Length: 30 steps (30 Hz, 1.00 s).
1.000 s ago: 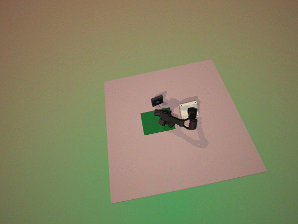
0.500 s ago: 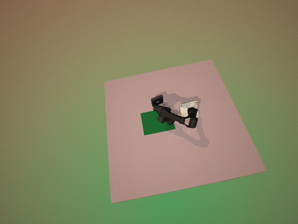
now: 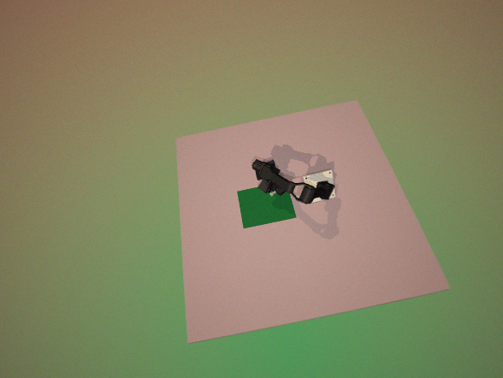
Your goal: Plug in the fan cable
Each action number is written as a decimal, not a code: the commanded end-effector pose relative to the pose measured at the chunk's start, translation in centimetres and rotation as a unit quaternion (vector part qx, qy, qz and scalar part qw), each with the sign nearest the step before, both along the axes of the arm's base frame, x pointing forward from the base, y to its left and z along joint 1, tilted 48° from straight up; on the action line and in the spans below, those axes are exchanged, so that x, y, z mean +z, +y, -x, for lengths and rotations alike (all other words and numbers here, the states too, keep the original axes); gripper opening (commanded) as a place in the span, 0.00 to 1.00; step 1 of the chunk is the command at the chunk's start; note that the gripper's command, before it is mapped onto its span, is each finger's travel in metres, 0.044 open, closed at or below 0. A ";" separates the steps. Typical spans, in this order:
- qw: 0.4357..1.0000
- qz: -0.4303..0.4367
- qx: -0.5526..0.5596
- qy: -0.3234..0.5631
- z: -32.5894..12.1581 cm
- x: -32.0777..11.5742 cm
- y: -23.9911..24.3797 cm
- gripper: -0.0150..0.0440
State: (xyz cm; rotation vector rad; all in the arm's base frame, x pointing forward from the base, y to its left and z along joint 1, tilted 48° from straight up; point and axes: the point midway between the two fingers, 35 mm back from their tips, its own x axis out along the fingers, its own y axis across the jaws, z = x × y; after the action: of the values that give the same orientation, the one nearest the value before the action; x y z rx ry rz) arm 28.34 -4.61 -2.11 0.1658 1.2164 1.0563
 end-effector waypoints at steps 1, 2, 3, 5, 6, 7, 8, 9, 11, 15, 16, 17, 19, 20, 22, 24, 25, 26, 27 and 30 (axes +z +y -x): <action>1.000 0.002 0.005 -0.001 -0.1 -0.3 -0.1 0.25; 1.000 0.002 0.005 -0.001 -0.1 -0.3 -0.1 0.25; 1.000 0.002 0.005 -0.001 -0.1 -0.3 -0.1 0.25; 1.000 0.002 0.005 -0.001 -0.1 -0.3 -0.1 0.25; 1.000 0.002 0.005 -0.002 -0.2 -0.3 -0.1 0.25; 1.000 0.002 0.006 -0.002 -0.3 -0.1 -0.2 0.25; 1.000 0.002 0.006 -0.003 -0.5 0.0 -0.2 0.25; 1.000 0.002 0.006 -0.003 -0.5 0.0 -0.2 0.25; 1.000 0.002 0.006 -0.003 -0.5 0.0 -0.2 0.25; 1.000 0.002 0.006 -0.003 -0.5 0.0 -0.2 0.25; 1.000 0.002 0.006 -0.003 -0.5 0.0 -0.2 0.25; 1.000 0.002 0.007 -0.003 -0.6 0.1 -0.1 0.25; 1.000 0.002 0.006 -0.003 -0.7 0.2 0.0 0.25; 1.000 0.002 0.006 -0.003 -0.7 0.2 0.0 0.25; 1.000 0.002 0.006 -0.003 -0.7 0.2 0.0 0.25; 1.000 0.002 0.006 -0.003 -0.7 0.2 0.0 0.25; 1.000 0.002 0.006 -0.003 -0.7 0.2 0.0 0.25; 1.000 0.002 0.006 -0.003 -0.7 0.0 0.2 0.25; 1.000 0.002 0.006 -0.002 -0.7 -0.3 0.5 0.25; 1.000 0.001 0.005 -0.001 -0.6 -1.3 1.6 0.25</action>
State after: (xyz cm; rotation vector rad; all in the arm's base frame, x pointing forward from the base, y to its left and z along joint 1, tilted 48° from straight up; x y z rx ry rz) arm 29.20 -4.14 -2.61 0.1406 1.2107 1.0538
